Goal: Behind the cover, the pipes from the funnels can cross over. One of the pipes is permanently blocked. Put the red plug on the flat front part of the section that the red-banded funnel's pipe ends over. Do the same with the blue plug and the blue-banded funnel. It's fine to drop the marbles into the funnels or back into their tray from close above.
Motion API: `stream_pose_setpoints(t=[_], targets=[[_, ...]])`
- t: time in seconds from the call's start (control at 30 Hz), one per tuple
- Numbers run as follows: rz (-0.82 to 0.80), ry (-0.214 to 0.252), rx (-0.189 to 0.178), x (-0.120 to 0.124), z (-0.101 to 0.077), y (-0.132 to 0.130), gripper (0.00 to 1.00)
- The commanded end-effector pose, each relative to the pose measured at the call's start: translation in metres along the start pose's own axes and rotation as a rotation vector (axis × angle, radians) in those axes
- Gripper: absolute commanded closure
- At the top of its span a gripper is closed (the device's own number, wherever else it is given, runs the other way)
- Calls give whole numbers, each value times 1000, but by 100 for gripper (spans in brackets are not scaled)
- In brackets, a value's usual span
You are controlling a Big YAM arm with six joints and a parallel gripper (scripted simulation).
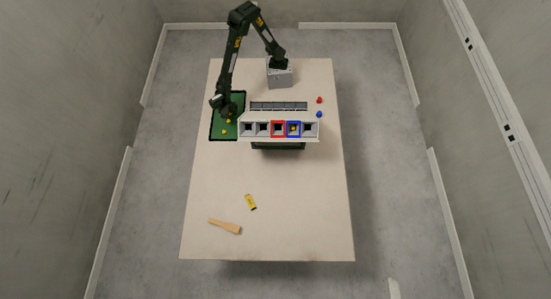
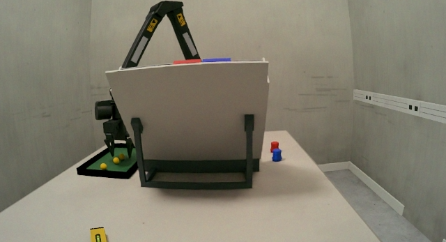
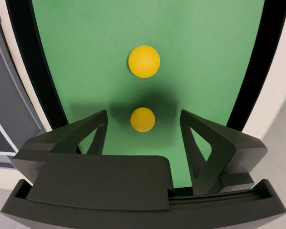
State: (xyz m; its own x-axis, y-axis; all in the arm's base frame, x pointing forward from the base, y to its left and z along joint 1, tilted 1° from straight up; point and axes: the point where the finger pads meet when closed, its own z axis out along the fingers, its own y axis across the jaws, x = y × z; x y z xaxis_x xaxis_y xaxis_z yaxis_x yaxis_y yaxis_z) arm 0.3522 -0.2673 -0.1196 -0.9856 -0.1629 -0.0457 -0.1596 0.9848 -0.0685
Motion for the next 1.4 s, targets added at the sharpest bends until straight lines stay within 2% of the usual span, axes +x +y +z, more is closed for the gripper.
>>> stream_pose_setpoints(t=[0.0, 0.57, 0.6, 1.37], targets=[[0, 6, -7, 6, 14, 1, 20], [1, -10, 9, 8, 16, 2, 20], [0, -25, 24, -2, 2, -2, 100], [0, -25, 25, -1, 3, -1, 100]])
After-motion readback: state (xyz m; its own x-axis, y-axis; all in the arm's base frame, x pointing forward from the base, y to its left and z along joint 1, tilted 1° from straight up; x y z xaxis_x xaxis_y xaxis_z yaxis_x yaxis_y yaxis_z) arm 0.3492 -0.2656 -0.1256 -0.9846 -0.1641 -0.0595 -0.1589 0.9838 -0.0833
